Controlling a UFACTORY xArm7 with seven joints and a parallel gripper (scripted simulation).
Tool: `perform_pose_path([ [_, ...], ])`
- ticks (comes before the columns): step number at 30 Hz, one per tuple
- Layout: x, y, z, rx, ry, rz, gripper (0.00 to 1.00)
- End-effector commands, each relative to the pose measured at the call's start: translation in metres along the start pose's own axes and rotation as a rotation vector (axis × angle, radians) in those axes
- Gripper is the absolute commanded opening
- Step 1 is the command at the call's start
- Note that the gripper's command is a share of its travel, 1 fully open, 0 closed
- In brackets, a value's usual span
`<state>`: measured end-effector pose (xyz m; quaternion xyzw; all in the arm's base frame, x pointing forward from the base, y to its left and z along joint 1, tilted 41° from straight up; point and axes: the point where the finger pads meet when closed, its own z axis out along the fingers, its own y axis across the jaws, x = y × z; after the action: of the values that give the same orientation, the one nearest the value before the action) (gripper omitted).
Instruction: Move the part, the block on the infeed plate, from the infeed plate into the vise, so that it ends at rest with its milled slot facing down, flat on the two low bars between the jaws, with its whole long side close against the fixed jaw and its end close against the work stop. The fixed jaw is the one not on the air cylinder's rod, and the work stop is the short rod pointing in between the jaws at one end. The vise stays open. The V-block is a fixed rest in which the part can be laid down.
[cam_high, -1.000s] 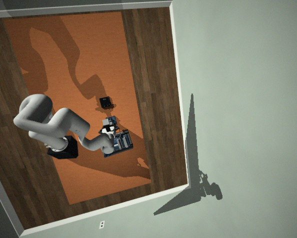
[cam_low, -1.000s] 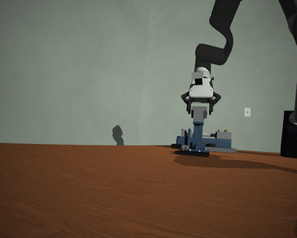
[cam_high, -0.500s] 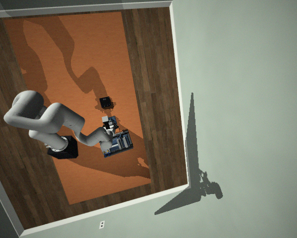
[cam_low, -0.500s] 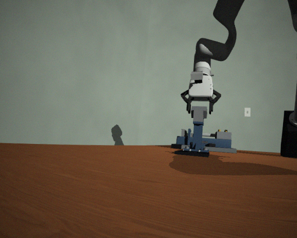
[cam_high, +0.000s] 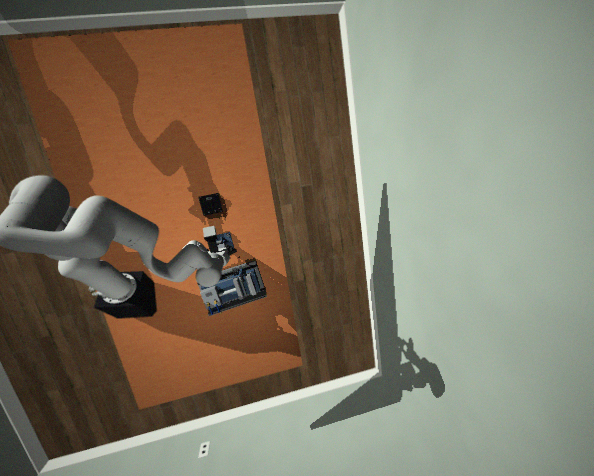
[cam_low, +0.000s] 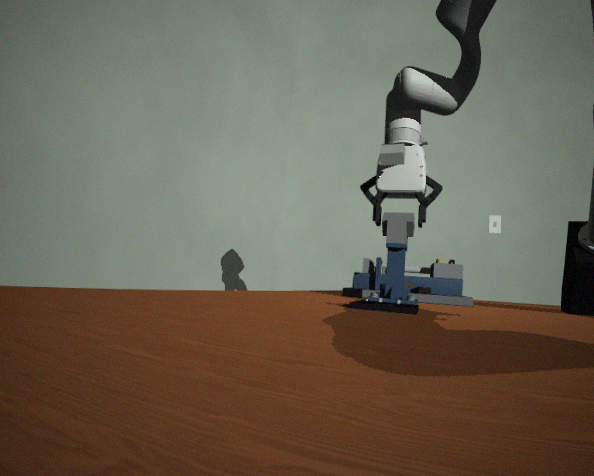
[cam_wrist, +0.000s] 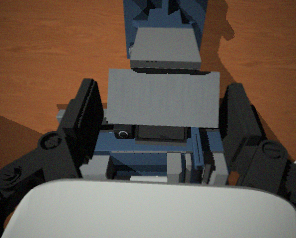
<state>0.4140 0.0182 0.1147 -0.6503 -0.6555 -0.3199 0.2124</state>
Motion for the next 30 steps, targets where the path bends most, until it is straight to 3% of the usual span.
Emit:
perform_pose_path([
  [1,0.0002,0.0008,-0.0012,-0.002,-0.083,0.003,0.89],
  [3,0.0002,0.0008,-0.0012,-0.002,-0.083,0.003,0.89],
  [18,0.0025,0.0007,-0.0007,-0.002,-0.296,0.003,0.89],
  [20,0.0025,0.0007,-0.0007,-0.002,-0.296,0.003,0.89],
  [30,0.0038,0.0008,-0.0003,-0.002,-0.408,0.003,0.89],
])
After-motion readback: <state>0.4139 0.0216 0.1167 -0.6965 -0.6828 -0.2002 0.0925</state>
